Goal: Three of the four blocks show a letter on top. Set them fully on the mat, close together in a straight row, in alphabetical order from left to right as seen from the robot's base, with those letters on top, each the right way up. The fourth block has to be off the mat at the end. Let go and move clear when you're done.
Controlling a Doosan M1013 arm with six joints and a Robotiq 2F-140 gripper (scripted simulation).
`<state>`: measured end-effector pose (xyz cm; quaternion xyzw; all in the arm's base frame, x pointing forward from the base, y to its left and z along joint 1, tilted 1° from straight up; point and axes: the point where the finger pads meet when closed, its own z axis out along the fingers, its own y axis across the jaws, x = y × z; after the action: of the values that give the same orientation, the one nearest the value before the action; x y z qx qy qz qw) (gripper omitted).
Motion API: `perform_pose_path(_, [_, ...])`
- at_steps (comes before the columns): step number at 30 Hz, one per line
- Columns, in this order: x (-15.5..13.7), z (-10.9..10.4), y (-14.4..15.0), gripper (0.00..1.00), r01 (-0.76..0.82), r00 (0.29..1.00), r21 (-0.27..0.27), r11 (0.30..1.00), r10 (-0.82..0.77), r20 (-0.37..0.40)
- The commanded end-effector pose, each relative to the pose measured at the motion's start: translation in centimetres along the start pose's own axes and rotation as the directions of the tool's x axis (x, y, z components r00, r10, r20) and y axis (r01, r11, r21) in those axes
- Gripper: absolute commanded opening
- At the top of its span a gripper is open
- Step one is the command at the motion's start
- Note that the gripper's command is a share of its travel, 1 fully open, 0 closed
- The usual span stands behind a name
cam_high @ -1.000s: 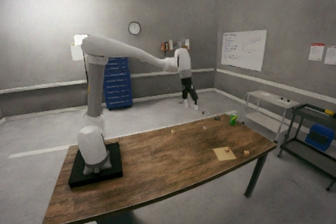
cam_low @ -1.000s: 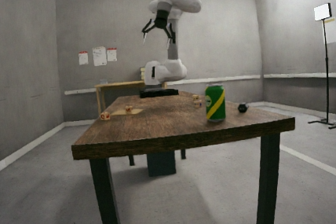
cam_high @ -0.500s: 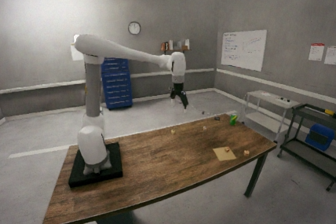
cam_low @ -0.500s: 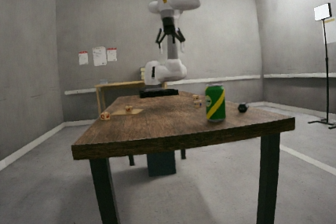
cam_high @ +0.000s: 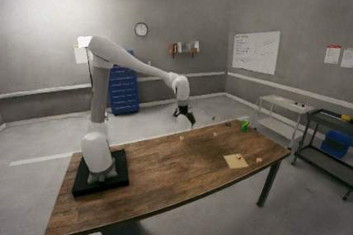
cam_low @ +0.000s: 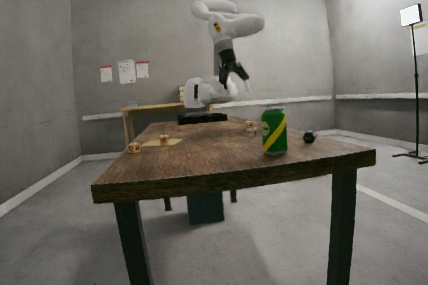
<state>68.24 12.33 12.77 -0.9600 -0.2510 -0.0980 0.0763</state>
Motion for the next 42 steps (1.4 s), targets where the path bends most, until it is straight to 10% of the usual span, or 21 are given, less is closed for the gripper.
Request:
perform_pose_path(1, [0.3, 3.5, -1.1, 1.00, 0.083, 0.995, 0.010, 0.997, -0.082, -0.054])
perform_pose_path(12, [-0.8, 9.3, -2.8, 1.00, 0.212, 0.971, -0.025, 0.977, -0.214, -0.108])
perform_pose_path(42, [-0.9, 9.5, -2.9, 1.00, 0.217, 0.970, -0.027, 0.976, -0.218, -0.109])
